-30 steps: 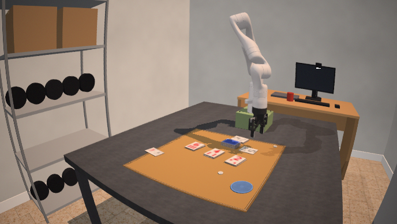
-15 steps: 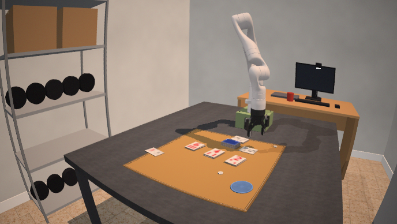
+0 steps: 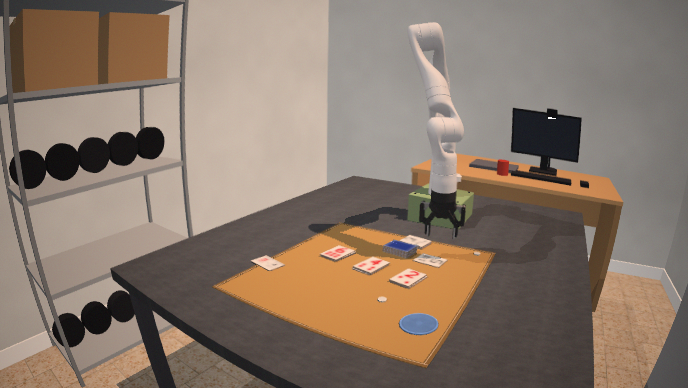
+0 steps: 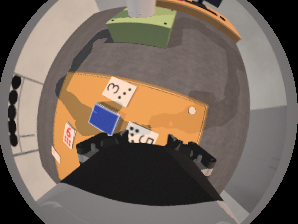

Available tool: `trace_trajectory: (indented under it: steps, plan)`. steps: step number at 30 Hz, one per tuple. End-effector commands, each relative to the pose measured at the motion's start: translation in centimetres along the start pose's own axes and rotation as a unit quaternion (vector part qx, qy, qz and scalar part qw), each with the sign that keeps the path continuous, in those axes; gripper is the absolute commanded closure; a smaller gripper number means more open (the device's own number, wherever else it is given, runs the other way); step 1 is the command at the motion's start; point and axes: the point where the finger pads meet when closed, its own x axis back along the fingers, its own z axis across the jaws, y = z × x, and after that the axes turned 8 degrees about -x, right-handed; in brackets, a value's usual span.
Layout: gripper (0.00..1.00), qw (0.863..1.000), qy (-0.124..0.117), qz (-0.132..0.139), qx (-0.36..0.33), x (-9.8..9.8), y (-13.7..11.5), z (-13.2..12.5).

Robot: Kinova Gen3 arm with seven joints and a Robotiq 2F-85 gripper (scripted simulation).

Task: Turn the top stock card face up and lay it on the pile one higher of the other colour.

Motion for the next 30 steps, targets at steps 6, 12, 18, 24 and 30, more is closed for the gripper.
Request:
trace_trajectory:
  steps: [6,12,18,24,30]
  plan:
    - [0.15,0.986,-0.003,-0.001,-0.166,-0.3,-0.3,-0.1]
    - [0.15,0.953,-0.001,-0.003,-0.303,-0.4,-0.2,-0.5]
    - [0.15,0.892,0.004,-0.008,-0.452,-0.5,0.1,-0.8]
    - [0.15,0.843,0.009,-0.013,-0.537,-0.5,0.4,-1.1]
    - [0.15,0.767,0.018,-0.019,-0.641,-0.4,1.0,-1.4]
